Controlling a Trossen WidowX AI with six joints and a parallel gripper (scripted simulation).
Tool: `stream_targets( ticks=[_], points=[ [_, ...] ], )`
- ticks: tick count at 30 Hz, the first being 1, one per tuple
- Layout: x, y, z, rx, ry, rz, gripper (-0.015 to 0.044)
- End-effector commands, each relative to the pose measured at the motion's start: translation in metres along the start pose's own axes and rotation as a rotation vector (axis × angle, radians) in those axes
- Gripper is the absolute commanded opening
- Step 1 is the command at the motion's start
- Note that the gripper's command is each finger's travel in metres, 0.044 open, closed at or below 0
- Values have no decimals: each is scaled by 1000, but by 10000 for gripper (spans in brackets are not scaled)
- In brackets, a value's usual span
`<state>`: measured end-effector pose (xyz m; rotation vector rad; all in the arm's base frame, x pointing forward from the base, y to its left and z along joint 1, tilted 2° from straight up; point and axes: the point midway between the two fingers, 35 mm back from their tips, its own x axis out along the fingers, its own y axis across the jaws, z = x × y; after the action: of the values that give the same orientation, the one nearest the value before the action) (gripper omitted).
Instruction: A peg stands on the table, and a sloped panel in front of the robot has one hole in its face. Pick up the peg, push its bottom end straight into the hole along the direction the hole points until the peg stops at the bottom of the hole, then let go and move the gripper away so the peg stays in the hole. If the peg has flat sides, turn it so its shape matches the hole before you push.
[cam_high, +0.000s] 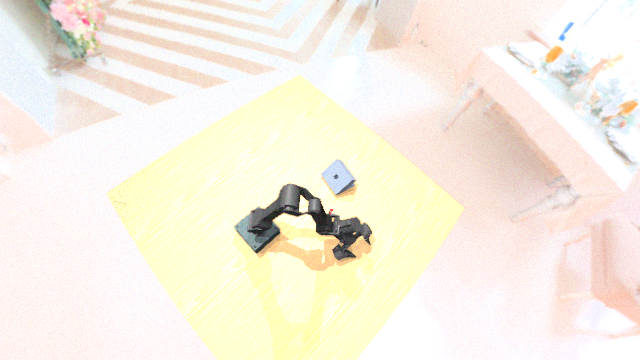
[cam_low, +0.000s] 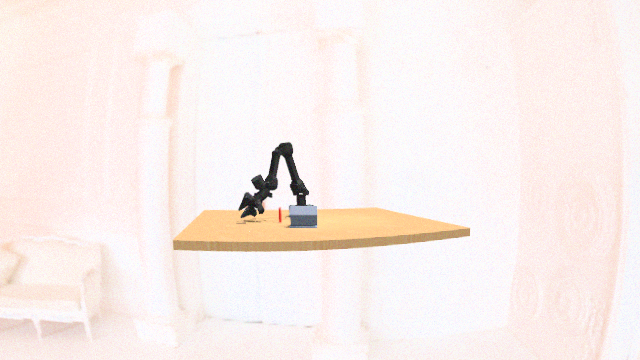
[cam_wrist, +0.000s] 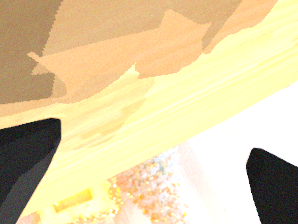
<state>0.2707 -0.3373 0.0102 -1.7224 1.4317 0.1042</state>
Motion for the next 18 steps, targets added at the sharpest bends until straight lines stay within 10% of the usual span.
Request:
stream_targets(
  ticks=[1, 18],
  points=[
    [0, 0, 0, 4, -1, 0, 426],
    [-3, -8, 14, 371, -74, 44, 440]
  ],
)
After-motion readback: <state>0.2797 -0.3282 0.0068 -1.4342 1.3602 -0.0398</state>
